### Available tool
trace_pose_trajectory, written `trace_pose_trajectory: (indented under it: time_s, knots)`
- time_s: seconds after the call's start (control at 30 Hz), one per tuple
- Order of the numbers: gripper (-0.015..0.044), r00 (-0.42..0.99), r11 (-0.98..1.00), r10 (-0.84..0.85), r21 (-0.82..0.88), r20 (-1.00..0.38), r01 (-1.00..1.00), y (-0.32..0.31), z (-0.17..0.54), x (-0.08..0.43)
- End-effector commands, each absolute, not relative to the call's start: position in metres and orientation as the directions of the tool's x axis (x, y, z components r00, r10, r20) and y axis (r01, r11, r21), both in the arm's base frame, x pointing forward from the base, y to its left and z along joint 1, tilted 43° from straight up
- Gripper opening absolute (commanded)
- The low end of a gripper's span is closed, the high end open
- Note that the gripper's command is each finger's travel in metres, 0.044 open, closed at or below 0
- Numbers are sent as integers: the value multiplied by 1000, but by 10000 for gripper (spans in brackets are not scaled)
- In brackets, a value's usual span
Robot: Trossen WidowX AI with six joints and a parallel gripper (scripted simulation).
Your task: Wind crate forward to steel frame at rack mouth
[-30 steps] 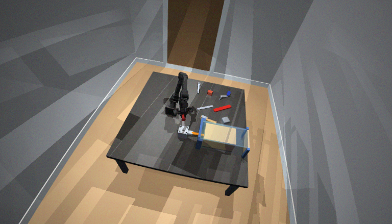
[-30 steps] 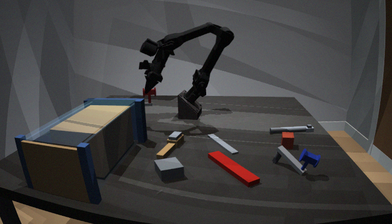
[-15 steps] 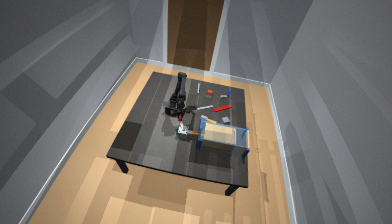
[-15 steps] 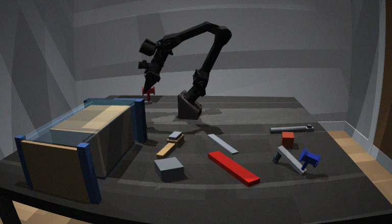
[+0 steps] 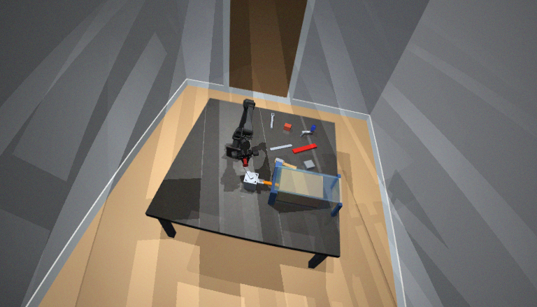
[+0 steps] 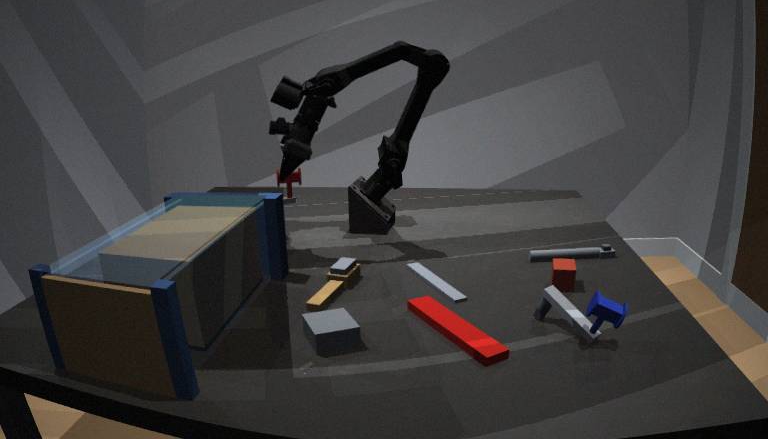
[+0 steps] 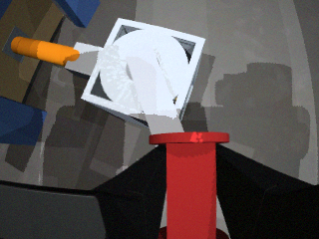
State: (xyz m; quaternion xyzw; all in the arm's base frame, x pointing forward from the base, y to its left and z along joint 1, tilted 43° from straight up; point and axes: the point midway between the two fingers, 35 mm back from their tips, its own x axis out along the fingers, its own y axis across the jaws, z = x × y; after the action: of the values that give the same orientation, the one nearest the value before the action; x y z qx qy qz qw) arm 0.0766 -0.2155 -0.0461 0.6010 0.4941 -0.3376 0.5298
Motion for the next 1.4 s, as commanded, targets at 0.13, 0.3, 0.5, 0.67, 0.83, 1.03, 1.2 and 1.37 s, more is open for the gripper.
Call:
trace_pose_trajectory:
  time_s: [0.13,0.3,0.5,0.67,0.83,1.03,1.2,1.37]
  knots:
    - [0,239,55,254,261,-937,964,-217,-65,62]
    - [0,239,55,253,261,-937,964,-220,-68,58]
    - [0,239,55,253,260,-938,964,-224,-72,54]
    - [0,238,55,252,260,-938,964,-227,-75,51]
    - [0,238,55,252,260,-938,964,-230,-79,49]
    - [0,238,55,251,259,-938,964,-234,-83,46]
    - [0,238,55,251,259,-938,964,-238,-86,43]
    - [0,238,55,251,259,-939,964,-242,-90,41]
